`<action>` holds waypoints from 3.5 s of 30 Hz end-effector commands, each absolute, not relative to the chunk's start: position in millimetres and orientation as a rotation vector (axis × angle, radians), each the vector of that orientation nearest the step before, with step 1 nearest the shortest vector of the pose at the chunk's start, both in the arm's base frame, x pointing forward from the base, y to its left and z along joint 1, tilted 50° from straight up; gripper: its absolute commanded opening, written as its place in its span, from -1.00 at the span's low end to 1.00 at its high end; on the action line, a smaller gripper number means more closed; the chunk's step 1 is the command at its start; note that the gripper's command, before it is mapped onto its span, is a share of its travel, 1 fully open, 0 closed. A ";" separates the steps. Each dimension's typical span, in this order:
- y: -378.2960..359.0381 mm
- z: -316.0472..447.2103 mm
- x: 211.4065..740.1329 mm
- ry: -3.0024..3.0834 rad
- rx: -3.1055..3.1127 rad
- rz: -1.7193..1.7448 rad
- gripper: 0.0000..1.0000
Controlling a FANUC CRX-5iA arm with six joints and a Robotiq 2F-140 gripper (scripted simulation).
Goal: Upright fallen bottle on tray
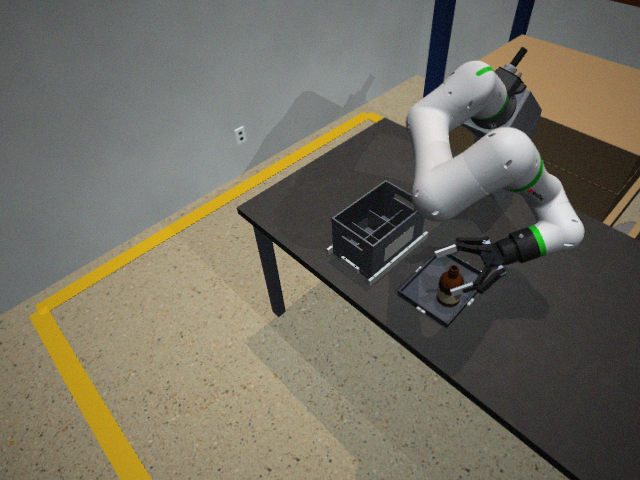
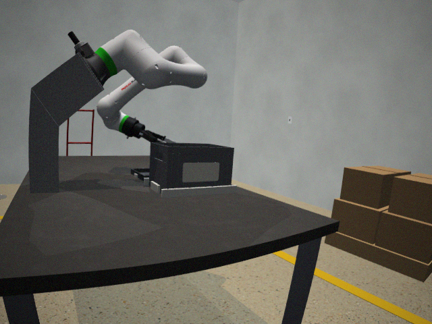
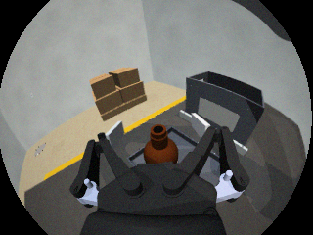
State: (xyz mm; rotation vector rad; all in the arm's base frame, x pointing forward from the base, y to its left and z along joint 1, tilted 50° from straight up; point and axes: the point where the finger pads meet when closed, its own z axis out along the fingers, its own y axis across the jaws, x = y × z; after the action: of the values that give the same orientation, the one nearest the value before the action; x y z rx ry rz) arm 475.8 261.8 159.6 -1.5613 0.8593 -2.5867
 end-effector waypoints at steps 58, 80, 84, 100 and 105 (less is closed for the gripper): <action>256.9 190.8 439.2 0.859 -1.561 -2.586 1.00; 252.9 216.0 409.9 0.859 -1.561 -2.586 1.00; 252.3 219.4 405.8 0.859 -1.561 -2.586 1.00; 251.5 224.3 400.2 0.859 -1.561 -2.586 1.00; 251.5 224.3 400.2 0.859 -1.561 -2.586 -1.00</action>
State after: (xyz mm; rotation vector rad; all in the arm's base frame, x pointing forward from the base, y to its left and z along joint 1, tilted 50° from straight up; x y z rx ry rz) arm 400.3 251.5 224.3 -1.5613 0.8593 -2.5867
